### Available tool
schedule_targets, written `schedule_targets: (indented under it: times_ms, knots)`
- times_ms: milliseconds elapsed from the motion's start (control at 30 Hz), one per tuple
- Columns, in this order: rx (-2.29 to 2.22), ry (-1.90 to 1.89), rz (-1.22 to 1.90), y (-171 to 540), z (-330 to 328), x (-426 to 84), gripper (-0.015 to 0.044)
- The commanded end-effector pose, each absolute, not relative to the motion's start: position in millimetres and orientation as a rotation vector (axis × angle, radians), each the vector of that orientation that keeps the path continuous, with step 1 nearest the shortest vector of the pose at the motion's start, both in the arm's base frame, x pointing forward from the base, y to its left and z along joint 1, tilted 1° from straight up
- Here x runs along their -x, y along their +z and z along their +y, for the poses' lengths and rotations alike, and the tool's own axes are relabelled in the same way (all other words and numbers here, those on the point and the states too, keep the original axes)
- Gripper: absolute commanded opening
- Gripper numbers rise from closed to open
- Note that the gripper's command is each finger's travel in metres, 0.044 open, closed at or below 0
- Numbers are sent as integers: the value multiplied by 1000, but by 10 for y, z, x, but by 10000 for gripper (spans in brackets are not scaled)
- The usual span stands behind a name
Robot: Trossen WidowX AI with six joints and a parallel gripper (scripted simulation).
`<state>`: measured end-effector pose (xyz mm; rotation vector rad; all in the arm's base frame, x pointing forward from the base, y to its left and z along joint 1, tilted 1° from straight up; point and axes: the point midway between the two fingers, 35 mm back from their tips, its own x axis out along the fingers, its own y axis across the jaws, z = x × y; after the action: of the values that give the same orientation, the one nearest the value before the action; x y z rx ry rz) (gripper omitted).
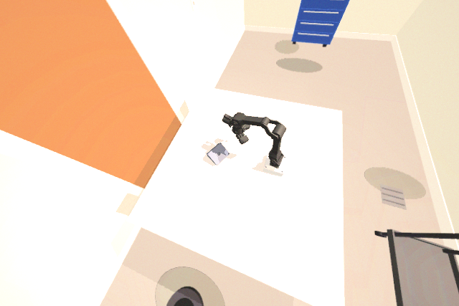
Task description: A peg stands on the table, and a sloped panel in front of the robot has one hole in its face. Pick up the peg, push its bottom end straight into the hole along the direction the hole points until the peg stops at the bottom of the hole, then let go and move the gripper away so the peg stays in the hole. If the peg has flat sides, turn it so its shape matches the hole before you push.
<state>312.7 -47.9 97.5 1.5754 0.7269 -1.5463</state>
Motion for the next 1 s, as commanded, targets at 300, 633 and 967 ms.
schedule_targets:
  times_ms: [300,633,967]
  knots:
    - [-1552,-1512,701,985,-323,-3160,0]
    - [-1540,-1480,683,1003,-201,-3187,0]
    - [-1531,-1446,666,1022,-77,-3210,0]
